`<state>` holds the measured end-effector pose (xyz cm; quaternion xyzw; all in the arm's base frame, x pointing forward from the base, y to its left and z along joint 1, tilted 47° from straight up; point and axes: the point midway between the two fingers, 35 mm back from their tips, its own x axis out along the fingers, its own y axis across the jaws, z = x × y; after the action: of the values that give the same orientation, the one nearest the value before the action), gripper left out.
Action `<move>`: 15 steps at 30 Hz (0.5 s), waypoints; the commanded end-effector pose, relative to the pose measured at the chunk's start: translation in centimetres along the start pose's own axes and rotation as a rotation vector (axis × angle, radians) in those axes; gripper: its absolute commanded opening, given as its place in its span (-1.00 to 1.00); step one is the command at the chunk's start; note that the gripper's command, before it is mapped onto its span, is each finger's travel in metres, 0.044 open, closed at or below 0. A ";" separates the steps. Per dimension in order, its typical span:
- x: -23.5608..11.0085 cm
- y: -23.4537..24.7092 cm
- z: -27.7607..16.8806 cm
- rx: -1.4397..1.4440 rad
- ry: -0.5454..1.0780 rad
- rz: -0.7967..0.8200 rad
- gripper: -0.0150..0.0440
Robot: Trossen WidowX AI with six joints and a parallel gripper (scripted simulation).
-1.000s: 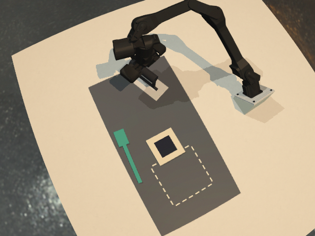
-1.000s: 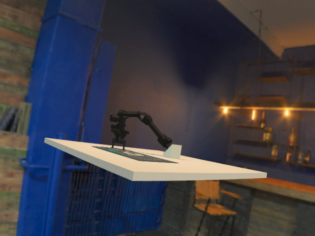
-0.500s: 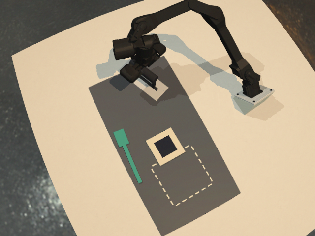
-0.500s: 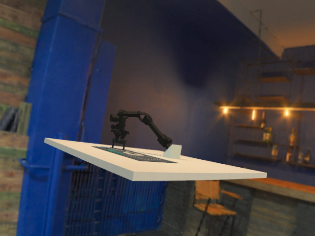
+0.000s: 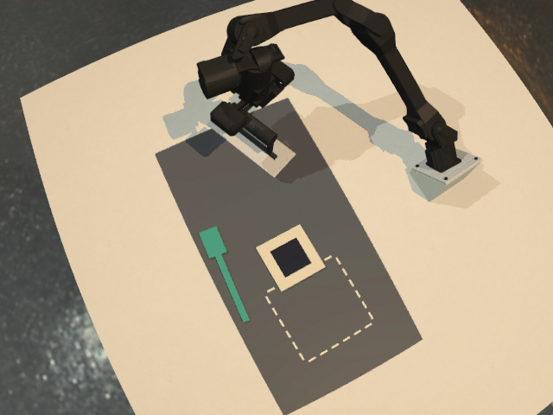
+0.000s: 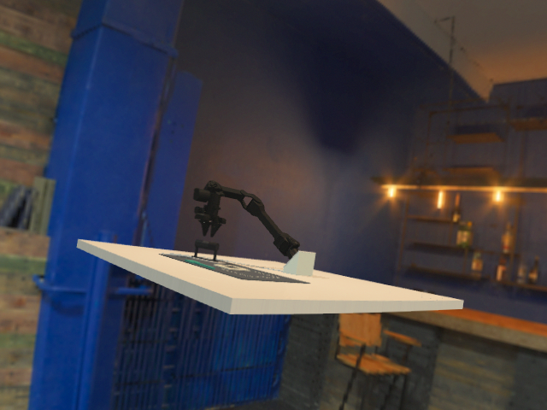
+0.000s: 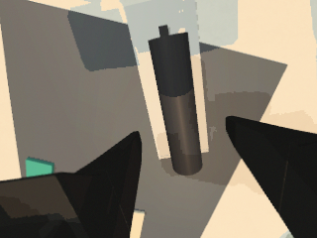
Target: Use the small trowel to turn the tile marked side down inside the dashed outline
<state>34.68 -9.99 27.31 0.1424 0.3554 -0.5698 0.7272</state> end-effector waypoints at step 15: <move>2.7 -2.1 -1.3 0.034 0.184 0.311 0.53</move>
<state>32.85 -11.56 25.58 0.2453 0.3823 -0.4680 0.7581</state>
